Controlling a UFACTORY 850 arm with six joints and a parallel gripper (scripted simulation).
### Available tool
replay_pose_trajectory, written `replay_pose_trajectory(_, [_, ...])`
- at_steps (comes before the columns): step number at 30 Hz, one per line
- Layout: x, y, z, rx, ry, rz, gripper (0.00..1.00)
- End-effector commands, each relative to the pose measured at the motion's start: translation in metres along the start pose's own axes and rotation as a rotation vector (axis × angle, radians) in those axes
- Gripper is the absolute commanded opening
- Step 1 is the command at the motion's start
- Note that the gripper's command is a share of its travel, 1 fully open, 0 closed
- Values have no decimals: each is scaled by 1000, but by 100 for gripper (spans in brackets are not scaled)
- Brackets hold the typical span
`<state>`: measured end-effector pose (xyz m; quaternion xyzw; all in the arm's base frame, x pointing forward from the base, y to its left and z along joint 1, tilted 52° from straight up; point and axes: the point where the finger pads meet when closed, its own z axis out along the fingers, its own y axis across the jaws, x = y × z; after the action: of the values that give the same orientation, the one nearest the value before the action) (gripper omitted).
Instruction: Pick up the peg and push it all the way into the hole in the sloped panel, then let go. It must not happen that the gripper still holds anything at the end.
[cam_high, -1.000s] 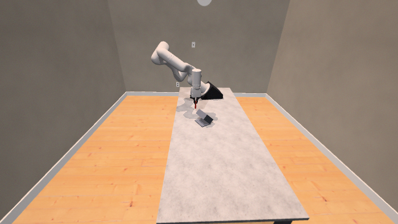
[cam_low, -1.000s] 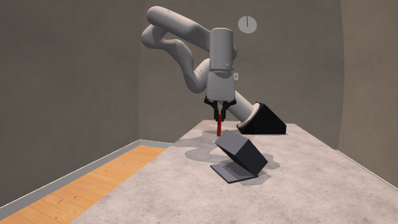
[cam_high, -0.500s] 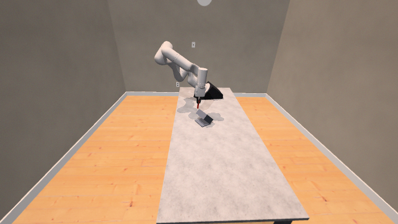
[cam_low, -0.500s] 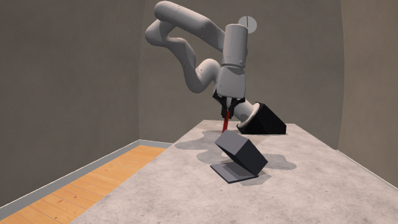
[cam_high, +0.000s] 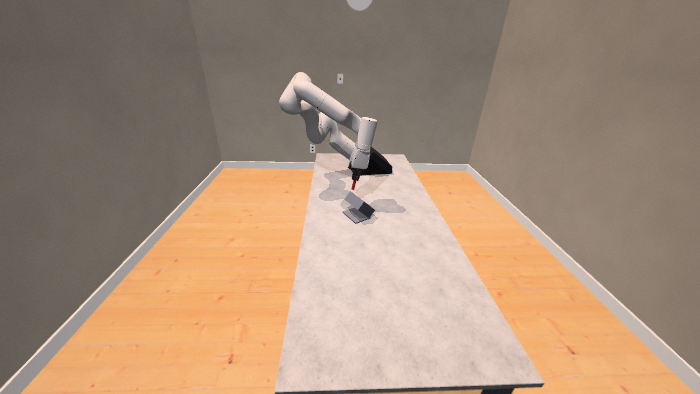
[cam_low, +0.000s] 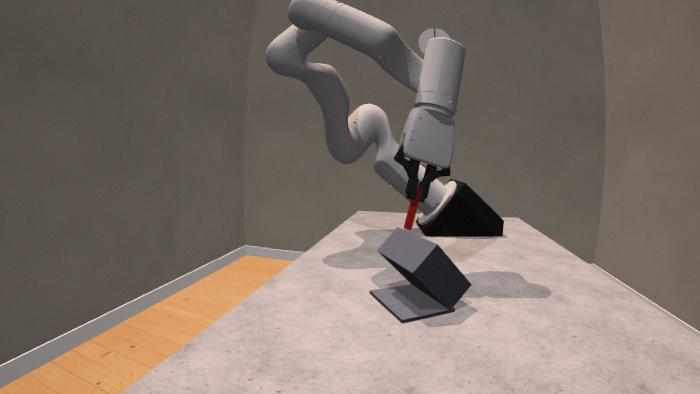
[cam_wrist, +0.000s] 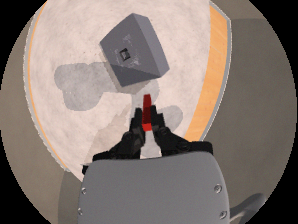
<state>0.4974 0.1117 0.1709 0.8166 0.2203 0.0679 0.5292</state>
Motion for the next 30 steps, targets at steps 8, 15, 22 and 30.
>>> replay_pose_trajectory(8, [18, -13, -6, -85, 3, -37, 0])
replay_pose_trajectory(15, [28, -22, -9, -137, 3, -59, 0])
replay_pose_trajectory(22, [37, -32, -12, -190, 4, -81, 0])
replay_pose_trajectory(30, [48, -46, -17, -260, 6, -109, 0])
